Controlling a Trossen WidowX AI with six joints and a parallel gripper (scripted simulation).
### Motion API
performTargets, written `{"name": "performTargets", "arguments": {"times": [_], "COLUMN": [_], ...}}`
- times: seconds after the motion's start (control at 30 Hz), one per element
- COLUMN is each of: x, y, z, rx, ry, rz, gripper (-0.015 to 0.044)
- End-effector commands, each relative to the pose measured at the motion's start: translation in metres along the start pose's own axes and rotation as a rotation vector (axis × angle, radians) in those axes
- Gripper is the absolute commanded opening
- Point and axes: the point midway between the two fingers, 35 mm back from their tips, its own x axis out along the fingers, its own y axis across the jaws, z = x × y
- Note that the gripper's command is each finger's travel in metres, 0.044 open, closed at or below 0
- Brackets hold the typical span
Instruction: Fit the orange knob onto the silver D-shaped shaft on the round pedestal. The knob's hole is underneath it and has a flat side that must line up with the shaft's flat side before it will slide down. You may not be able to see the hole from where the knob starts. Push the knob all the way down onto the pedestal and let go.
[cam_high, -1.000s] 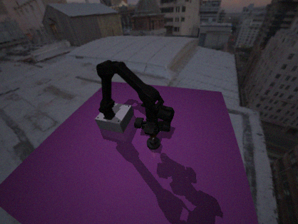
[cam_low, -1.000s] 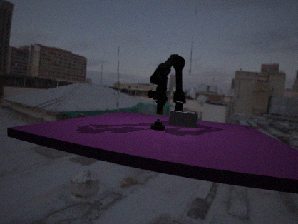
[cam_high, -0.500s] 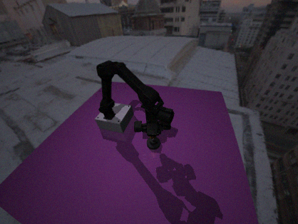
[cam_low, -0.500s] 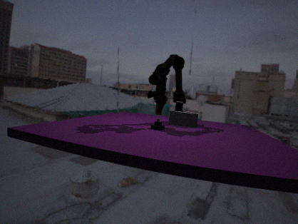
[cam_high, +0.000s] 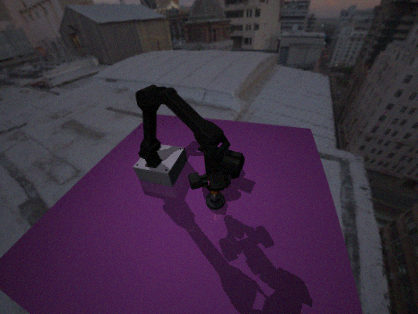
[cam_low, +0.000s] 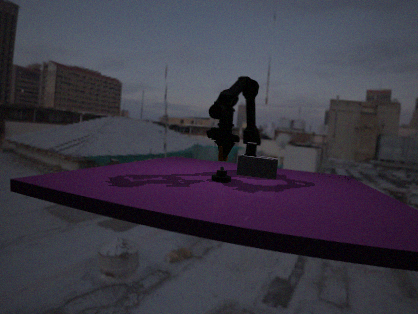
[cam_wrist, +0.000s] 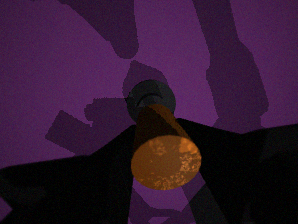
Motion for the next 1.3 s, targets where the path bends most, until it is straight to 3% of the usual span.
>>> {"name": "performTargets", "arguments": {"times": [0.0,0.23,1.27], "x": [0.007,0.026,0.027], "y": [0.0,0.0,0.0], "z": [0.0,-0.001,0.0], "rx": [-0.016,-0.016,-0.01], "ry": [-0.001,-0.001,-0.001], "rz": [-0.004,-0.004,-0.004], "gripper": [0.0,0.0,0.0]}}
